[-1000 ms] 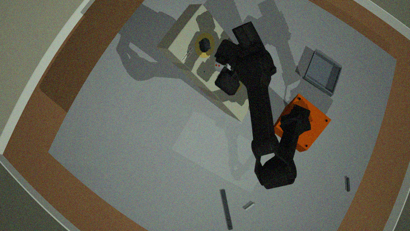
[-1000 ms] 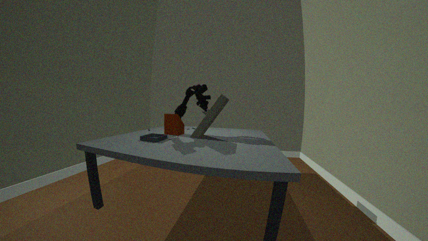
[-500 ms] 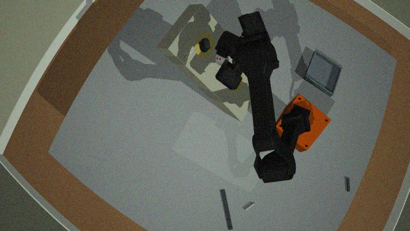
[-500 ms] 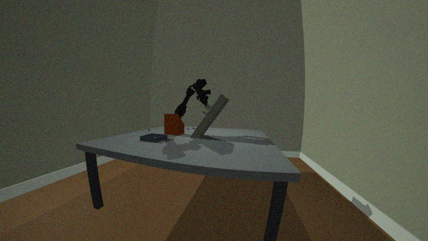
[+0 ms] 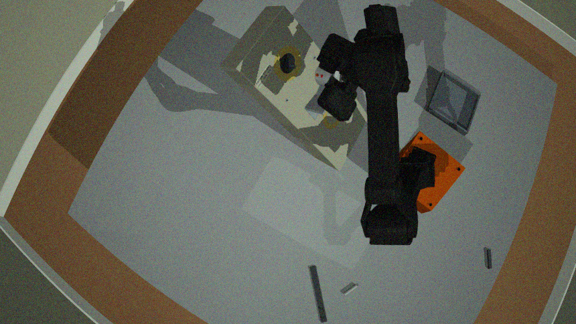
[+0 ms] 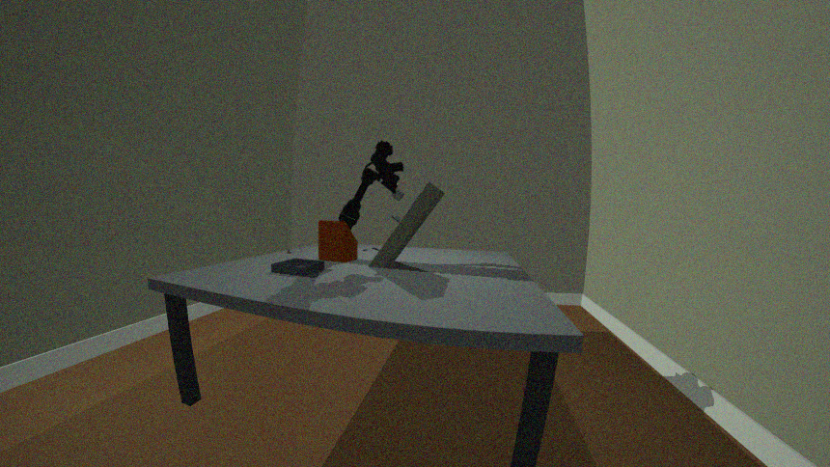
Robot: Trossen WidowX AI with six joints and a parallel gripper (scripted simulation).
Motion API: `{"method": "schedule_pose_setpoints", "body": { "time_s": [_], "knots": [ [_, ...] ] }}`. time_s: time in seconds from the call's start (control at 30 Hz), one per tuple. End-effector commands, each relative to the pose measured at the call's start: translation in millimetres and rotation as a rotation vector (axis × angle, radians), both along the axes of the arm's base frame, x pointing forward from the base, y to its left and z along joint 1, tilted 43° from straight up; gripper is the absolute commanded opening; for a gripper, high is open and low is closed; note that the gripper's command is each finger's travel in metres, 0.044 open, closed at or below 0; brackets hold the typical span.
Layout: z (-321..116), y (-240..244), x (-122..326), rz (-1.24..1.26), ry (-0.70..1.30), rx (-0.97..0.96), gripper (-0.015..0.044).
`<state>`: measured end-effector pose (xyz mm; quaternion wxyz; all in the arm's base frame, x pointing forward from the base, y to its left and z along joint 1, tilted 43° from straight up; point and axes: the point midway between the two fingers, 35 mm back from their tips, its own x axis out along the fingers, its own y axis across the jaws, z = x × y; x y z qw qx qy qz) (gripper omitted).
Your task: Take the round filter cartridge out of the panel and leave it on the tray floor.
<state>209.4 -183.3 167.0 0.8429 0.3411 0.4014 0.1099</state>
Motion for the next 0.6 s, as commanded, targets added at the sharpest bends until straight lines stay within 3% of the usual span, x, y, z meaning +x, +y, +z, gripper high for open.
{"method": "schedule_pose_setpoints", "body": {
  "time_s": [0.0, 0.43, 0.57],
  "knots": [
    [-13, -15, -1, -0.002, 0.003, 0.005, 0.0000],
    [-61, -54, -3, -0.002, 0.002, 0.001, 0.0000],
    [-71, -56, -14, -0.067, 0.088, 0.032, 0.0000]
  ]
}}
